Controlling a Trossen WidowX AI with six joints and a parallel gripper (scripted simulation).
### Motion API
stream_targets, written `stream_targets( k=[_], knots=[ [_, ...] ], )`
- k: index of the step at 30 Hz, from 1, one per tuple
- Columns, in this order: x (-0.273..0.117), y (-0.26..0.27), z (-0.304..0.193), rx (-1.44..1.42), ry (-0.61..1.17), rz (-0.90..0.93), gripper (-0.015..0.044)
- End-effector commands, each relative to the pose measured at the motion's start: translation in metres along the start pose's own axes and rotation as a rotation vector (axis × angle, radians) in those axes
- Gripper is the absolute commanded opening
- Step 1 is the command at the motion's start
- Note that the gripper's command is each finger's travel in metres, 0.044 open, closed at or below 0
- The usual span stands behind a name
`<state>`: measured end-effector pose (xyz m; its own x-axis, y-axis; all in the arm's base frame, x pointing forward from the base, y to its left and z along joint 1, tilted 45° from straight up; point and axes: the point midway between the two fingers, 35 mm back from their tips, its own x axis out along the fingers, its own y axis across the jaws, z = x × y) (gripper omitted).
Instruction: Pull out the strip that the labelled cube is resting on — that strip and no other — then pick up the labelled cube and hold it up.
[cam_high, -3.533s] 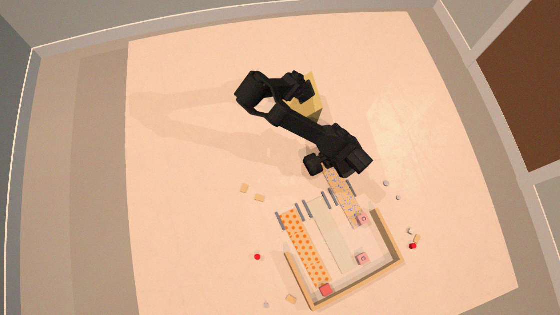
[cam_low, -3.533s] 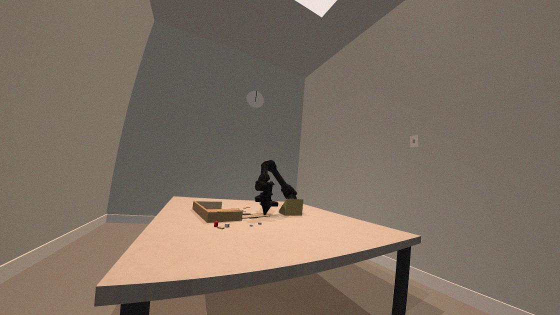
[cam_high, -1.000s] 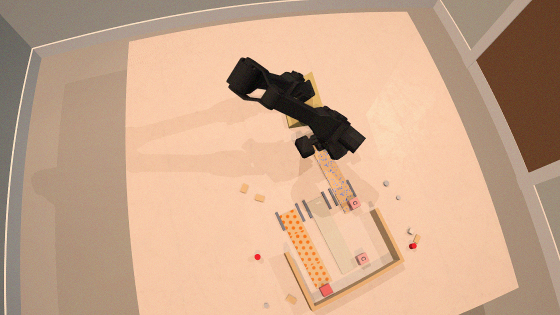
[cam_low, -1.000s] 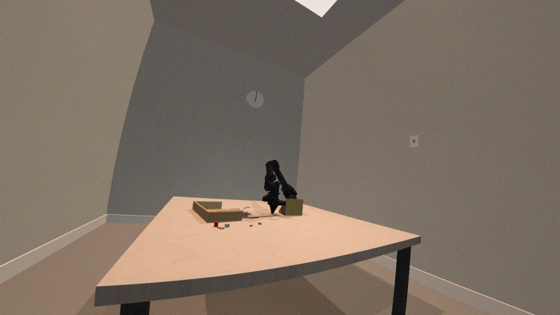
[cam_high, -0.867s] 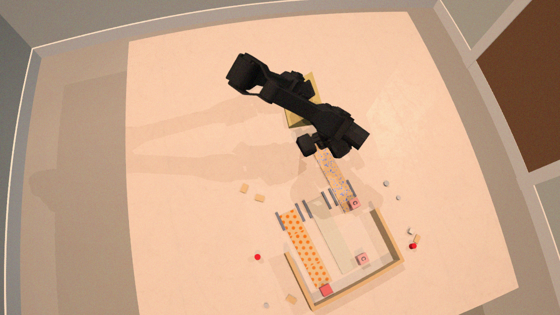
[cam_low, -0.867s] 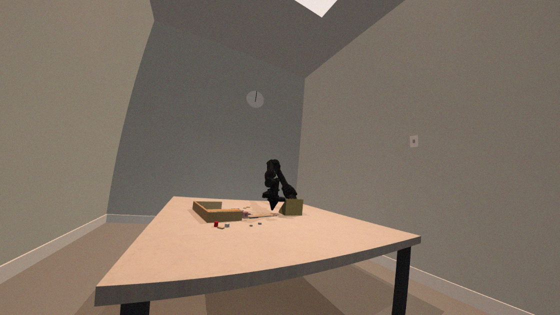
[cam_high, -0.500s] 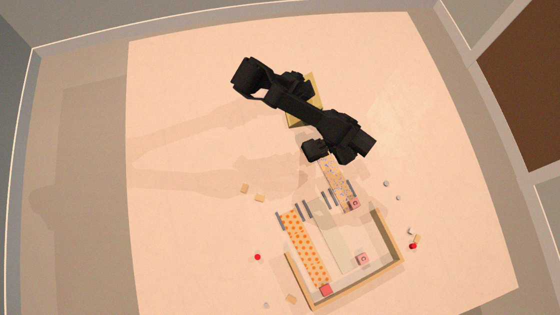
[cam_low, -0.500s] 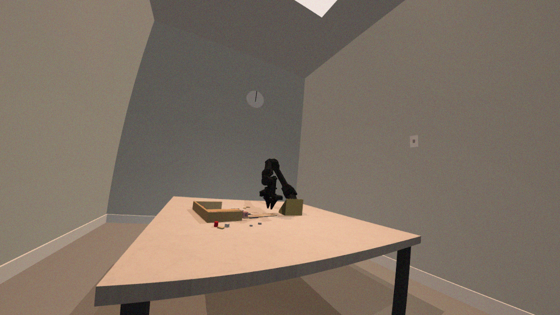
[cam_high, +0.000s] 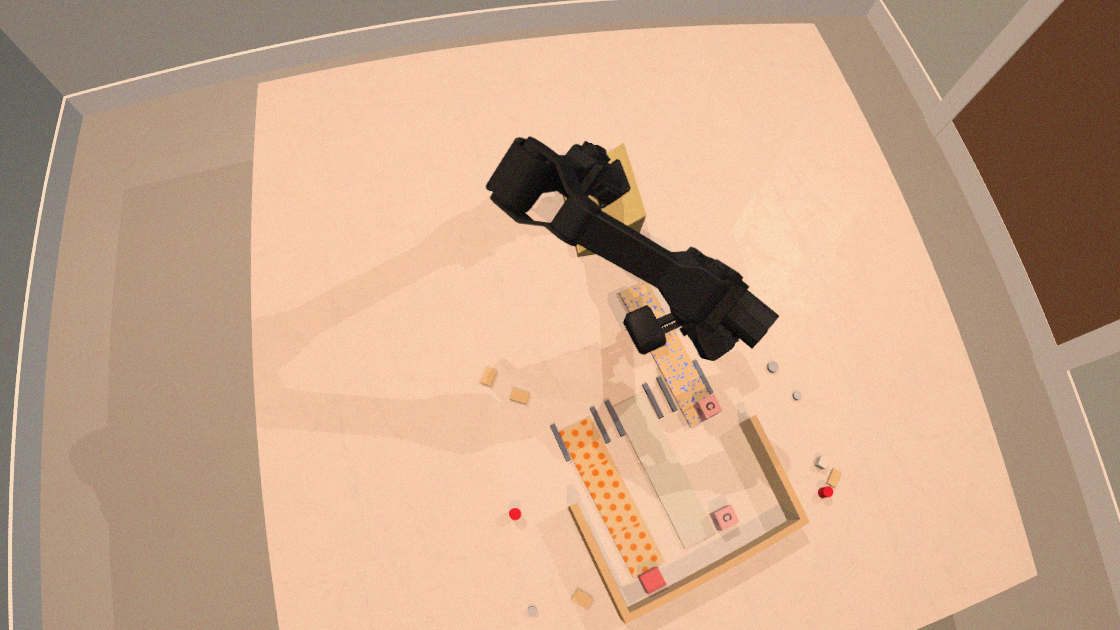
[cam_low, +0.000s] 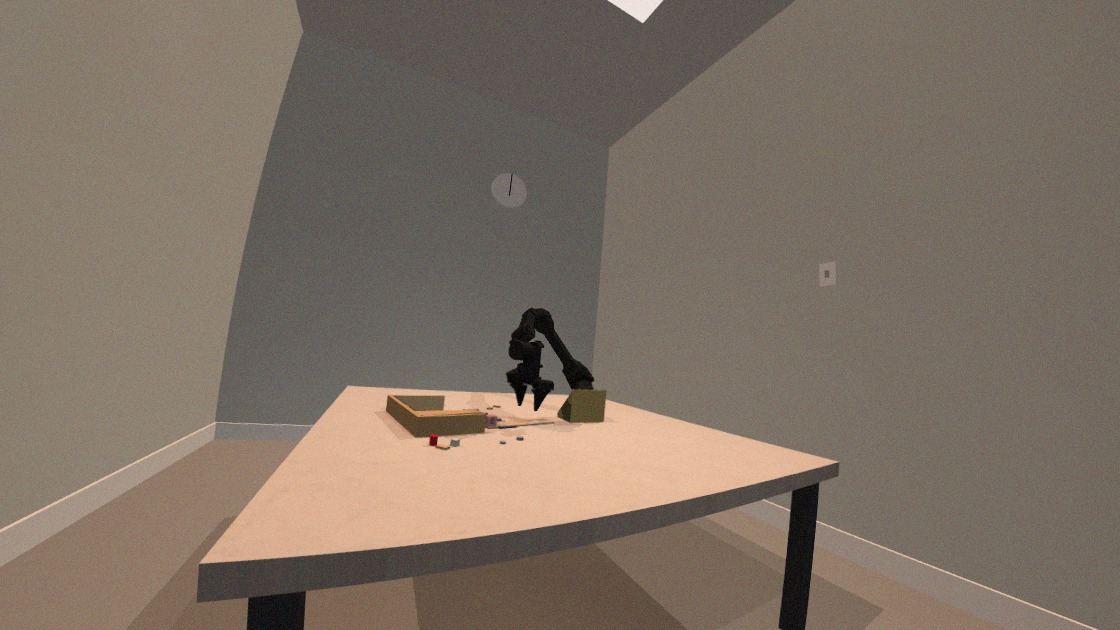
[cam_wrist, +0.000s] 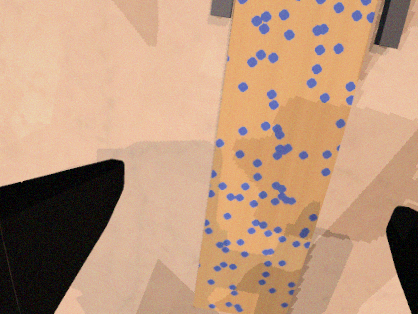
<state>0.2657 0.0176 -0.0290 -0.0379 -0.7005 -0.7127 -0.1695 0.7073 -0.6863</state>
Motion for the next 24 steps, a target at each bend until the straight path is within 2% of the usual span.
stream_targets(
  k=[1, 24],
  knots=[
    [-0.001, 0.0, 0.015, -0.003, -0.001, -0.005, 0.044],
    [-0.013, 0.0, 0.101, 0.001, -0.005, -0.005, 0.044]
  ],
)
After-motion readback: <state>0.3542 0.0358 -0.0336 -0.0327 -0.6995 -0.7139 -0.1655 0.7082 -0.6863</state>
